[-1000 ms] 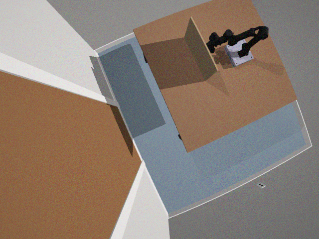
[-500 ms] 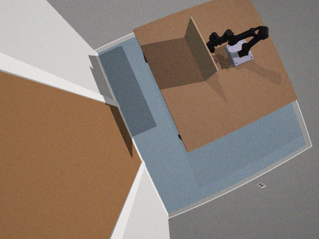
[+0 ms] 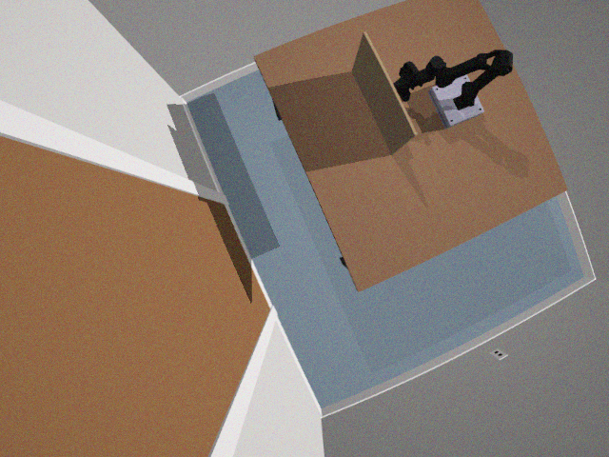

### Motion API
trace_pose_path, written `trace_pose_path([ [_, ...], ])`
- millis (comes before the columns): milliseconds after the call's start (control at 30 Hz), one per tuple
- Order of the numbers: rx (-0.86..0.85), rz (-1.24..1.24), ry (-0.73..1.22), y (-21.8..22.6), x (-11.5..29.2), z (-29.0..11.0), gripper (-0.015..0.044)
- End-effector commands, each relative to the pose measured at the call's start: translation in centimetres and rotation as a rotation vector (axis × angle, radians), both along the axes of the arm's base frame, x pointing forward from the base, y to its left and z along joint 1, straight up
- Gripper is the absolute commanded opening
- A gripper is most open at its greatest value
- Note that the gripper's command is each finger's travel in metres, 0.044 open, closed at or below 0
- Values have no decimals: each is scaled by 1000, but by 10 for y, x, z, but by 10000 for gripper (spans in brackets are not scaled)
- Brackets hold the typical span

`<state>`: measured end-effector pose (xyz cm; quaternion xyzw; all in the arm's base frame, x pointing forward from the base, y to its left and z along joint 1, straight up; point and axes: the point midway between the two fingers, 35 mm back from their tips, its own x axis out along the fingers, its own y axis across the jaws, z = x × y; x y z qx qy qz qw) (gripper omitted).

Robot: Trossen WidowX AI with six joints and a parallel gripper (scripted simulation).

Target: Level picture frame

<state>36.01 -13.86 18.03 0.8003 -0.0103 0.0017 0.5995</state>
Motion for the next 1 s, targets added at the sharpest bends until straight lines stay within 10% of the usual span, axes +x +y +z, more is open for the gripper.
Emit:
trace_pose_path([
  [0, -9, 1, -7, 1, 0, 2, 0],
  [967, -8, 1, -7, 6, 0, 5, 0],
])
